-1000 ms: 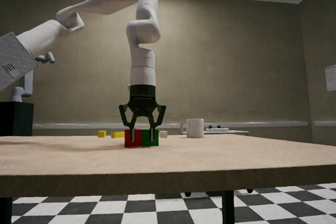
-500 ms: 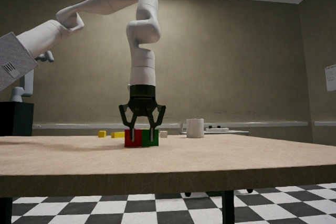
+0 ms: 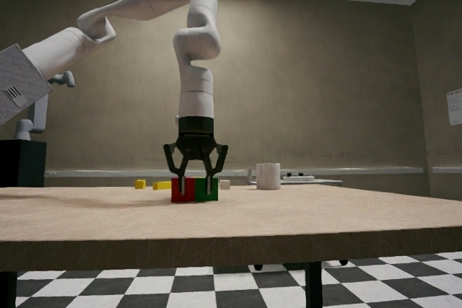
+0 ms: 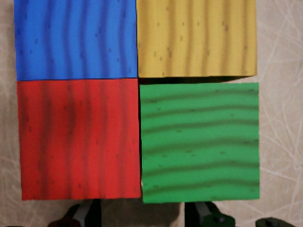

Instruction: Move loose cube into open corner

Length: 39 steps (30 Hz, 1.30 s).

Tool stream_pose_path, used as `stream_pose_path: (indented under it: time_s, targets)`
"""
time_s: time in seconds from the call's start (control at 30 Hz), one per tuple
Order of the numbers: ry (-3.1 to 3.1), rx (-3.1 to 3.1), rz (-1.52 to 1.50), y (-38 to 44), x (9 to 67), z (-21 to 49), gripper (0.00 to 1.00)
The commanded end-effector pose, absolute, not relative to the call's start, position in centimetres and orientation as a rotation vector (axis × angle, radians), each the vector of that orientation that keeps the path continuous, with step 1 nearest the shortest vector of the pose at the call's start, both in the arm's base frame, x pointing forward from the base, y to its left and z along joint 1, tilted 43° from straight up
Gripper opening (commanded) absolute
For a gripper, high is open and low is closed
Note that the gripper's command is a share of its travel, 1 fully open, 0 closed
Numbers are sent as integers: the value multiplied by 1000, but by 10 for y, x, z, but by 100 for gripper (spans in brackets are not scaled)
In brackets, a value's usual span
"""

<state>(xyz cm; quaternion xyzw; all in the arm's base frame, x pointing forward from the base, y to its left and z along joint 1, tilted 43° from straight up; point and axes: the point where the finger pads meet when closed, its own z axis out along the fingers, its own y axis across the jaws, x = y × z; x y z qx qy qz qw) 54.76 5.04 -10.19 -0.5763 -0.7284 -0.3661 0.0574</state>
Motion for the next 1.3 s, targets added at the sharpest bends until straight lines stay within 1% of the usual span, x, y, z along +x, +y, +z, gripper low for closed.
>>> stream_pose_path:
  time_s: [0.0,1.27]
  targets:
    - [-2209,-1749,-1111,49,548,-101,53]
    - [-2209,-1749,-1111,52,547,-100,53]
